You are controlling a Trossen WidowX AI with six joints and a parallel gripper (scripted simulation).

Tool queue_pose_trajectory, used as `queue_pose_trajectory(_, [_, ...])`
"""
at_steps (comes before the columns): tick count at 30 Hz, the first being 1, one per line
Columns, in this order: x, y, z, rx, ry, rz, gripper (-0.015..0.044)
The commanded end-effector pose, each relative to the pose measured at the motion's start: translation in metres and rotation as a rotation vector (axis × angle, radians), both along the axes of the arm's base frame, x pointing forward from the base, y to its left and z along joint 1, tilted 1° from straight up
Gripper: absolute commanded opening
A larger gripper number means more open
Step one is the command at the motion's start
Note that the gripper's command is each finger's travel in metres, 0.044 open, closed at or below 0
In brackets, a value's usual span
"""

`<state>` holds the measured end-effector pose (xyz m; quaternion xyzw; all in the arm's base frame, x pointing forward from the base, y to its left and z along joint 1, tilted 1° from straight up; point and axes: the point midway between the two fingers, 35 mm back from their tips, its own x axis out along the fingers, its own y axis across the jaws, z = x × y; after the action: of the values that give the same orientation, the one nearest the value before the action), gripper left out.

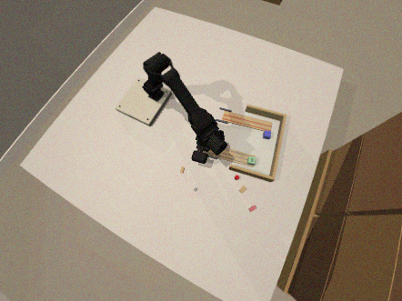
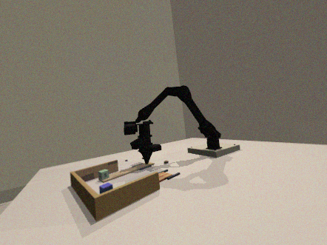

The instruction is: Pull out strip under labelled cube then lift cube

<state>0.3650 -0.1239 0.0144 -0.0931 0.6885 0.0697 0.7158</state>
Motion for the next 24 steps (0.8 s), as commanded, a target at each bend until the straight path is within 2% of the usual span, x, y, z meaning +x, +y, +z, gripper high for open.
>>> queue_pose_trajectory(1, [-0.013, -0.002, -0.007, 0.007, 0.025, -0.004, 0.0000])
queue_pose_trajectory(24, [-0.047, -0.009, -0.008, 0.006, 0.028, -0.004, 0.0000])
